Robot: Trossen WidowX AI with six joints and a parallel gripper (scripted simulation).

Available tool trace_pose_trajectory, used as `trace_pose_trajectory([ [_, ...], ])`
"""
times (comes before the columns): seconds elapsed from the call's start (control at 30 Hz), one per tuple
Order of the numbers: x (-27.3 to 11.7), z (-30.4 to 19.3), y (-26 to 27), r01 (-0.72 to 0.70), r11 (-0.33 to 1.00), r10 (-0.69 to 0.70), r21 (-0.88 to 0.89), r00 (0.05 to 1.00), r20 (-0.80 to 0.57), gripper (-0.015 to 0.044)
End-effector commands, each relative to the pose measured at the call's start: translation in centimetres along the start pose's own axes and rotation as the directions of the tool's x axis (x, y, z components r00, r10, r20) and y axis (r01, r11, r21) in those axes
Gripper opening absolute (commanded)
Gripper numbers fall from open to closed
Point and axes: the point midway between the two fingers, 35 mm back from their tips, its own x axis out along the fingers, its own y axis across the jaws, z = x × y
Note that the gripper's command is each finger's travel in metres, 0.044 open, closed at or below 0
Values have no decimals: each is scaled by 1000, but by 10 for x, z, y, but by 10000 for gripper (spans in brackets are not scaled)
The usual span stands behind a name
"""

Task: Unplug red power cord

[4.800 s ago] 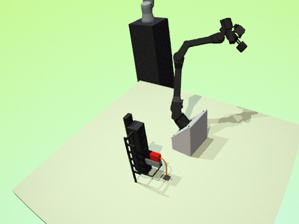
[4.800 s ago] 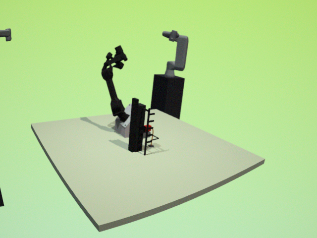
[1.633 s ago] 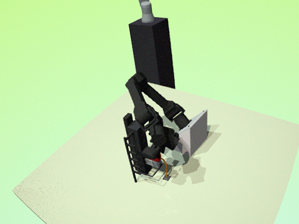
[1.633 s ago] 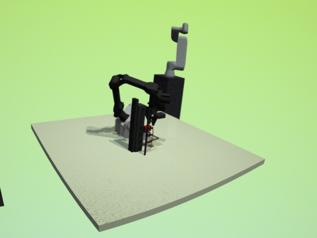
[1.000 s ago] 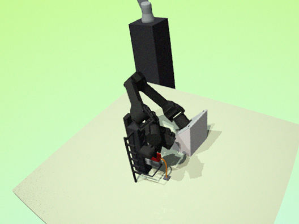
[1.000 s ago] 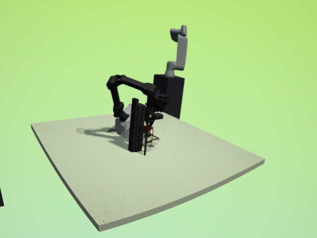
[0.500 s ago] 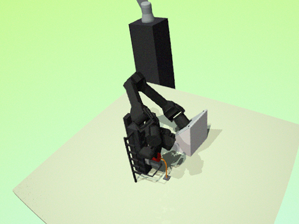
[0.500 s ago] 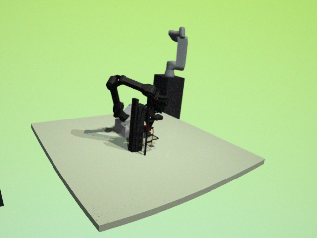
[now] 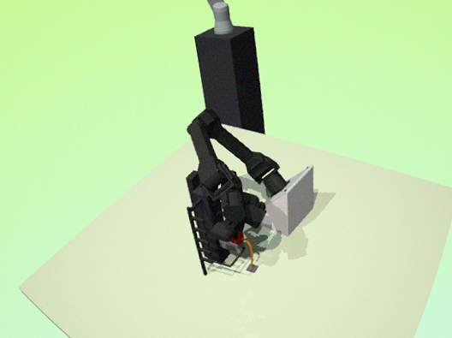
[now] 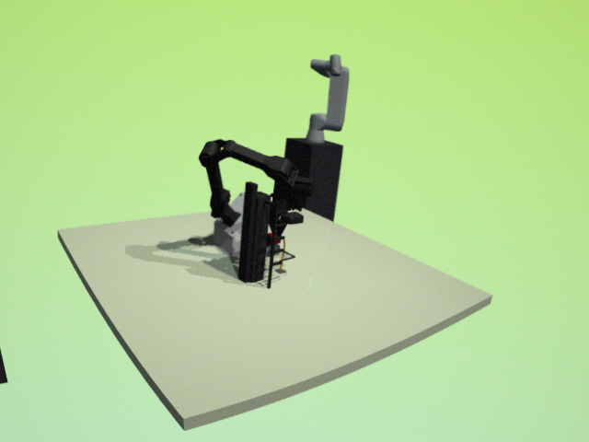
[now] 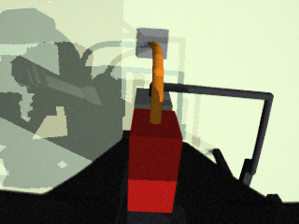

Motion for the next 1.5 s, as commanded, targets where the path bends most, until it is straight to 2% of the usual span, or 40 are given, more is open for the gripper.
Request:
trace_pose_trajectory([
  [0.0, -3, 17, -1, 5, 1000, -5, -2, 1000, 24, 0],
  [1.0, -10, 66, 3, 8, 1000, -8, -4, 1000, 24, 0],
  [1.03, -2, 46, 0, -10, 1000, 10, 24, 1000, 18, 26],
  [1.2, -2, 46, 0, -10, 1000, 10, 24, 1000, 18, 157],
  [1.47, -2, 46, 0, -10, 1000, 10, 24, 1000, 18, 160],
])
